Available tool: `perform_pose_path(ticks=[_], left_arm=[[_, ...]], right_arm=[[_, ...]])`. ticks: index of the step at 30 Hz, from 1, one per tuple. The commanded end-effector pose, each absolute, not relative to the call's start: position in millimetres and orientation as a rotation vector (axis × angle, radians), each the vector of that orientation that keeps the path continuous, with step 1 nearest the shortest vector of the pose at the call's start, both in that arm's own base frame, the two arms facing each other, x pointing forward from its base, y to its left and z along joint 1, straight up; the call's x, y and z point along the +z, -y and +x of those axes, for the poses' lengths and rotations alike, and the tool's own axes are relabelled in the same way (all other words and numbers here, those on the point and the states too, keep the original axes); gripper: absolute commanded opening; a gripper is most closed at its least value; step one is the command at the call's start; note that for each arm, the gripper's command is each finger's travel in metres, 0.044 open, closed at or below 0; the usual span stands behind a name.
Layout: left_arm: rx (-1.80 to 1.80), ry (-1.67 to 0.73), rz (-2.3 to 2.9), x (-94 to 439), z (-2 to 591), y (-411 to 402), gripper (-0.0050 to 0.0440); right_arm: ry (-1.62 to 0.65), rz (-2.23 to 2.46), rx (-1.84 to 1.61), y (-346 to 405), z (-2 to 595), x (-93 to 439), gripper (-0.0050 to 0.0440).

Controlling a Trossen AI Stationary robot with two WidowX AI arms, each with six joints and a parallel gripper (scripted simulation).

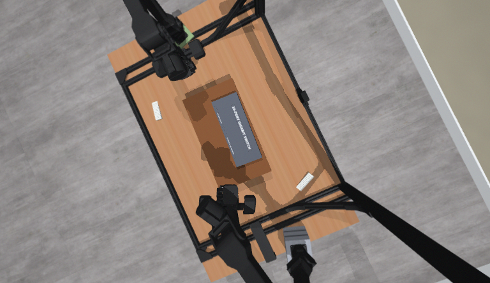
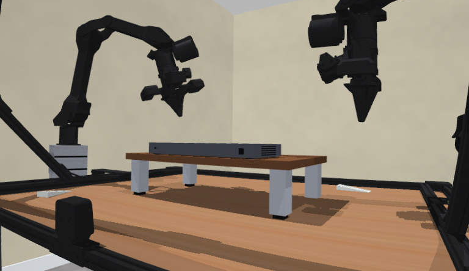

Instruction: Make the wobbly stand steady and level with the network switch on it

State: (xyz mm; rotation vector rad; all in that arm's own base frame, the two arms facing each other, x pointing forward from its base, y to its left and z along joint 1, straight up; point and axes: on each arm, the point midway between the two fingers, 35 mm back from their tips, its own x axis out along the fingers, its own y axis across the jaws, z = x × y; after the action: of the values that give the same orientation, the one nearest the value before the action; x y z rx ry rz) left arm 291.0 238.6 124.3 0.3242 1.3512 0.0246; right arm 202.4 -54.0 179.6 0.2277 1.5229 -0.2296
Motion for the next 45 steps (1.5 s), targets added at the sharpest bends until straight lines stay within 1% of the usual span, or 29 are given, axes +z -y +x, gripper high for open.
perform_pose_path(ticks=[1, 3, 6, 9, 10, 20, 43, 44, 45], left_arm=[[0.105, -1.465, 0.056, 96.6, 298.0, -268.2, 0.0], [0.158, -1.499, -0.045, 82.3, 298.5, -280.6, 0.0], [0.211, -1.558, -0.207, 82.3, 298.5, -280.6, 0.0], [0.213, -1.56, -0.213, 82.3, 298.5, -280.6, 0.0], [0.179, -1.489, -0.054, 87.7, 294.1, -273.0, 0.0], [0.213, -1.56, -0.213, 82.3, 298.5, -280.6, 0.0], [0.213, -1.56, -0.213, 82.3, 298.5, -280.6, 0.0], [0.213, -1.56, -0.213, 30.3, 298.5, -280.6, 0.0], [0.213, -1.56, -0.213, 30.3, 298.5, -280.6, 0.0]], right_arm=[[-1.523, 0.228, -0.23, 54.0, 202.4, 179.6, 0.0], [-1.523, 0.228, -0.23, 54.0, 202.4, 179.6, 0.0], [-1.523, 0.228, -0.23, 54.0, 202.4, 179.6, 0.0], [-1.523, 0.228, -0.23, 54.0, 202.4, 179.6, 0.0], [-1.523, 0.228, -0.23, 54.0, 202.4, 179.6, 0.0], [-1.523, 0.228, -0.23, 54.0, 202.4, 179.6, 0.0], [-1.523, 0.228, -0.23, 54.0, 202.4, 179.6, 0.0], [-1.523, 0.228, -0.23, 54.0, 202.4, 179.6, 0.0], [-1.523, 0.228, -0.23, 54.0, 202.4, 179.6, 0.0]])
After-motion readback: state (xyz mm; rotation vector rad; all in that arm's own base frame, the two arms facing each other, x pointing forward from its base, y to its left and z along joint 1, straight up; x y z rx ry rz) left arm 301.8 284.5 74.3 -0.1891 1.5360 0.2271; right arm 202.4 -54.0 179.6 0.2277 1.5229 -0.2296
